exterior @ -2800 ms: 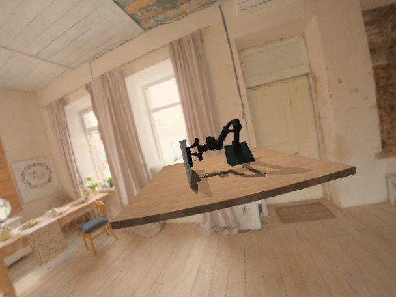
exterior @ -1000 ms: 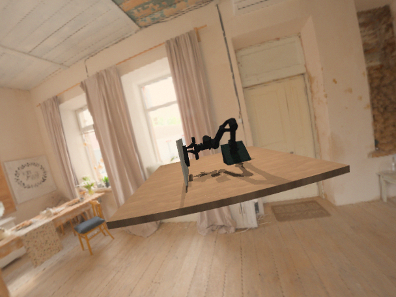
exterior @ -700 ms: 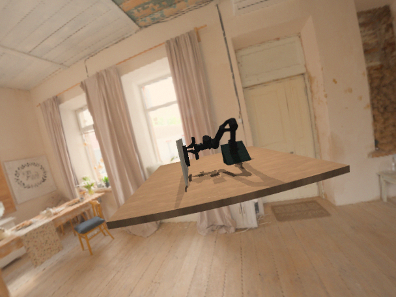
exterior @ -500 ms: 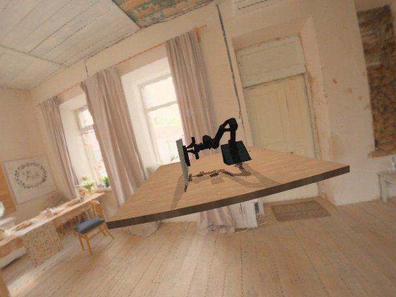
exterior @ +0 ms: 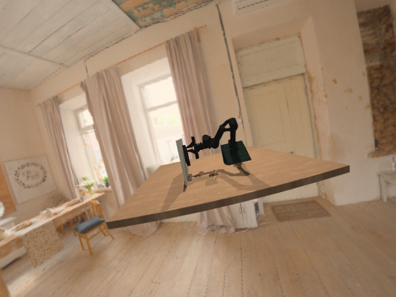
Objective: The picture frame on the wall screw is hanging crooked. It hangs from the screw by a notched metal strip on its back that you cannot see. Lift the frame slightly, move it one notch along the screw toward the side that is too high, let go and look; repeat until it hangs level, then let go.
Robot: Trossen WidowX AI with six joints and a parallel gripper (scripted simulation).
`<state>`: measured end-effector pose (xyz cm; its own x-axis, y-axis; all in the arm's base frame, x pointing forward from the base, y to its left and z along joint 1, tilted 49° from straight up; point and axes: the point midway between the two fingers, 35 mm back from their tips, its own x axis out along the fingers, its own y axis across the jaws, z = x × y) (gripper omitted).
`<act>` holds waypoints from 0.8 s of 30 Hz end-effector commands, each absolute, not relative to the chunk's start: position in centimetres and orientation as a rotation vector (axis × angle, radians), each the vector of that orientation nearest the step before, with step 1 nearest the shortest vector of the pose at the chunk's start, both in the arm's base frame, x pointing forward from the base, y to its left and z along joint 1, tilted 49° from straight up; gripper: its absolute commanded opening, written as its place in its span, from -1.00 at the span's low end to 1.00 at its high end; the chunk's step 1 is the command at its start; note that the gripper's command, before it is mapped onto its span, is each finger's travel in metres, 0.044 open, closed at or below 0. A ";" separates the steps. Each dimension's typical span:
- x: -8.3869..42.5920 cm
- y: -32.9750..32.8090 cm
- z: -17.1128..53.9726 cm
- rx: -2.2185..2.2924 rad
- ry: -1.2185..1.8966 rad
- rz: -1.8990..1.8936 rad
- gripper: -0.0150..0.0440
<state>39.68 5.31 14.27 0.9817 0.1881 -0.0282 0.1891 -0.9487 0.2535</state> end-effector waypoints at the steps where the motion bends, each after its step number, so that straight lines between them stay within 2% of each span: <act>1: 39.8 4.9 14.5 2.876 0.263 0.001 -0.49; 24: 39.7 5.0 14.6 2.876 0.263 0.001 -0.49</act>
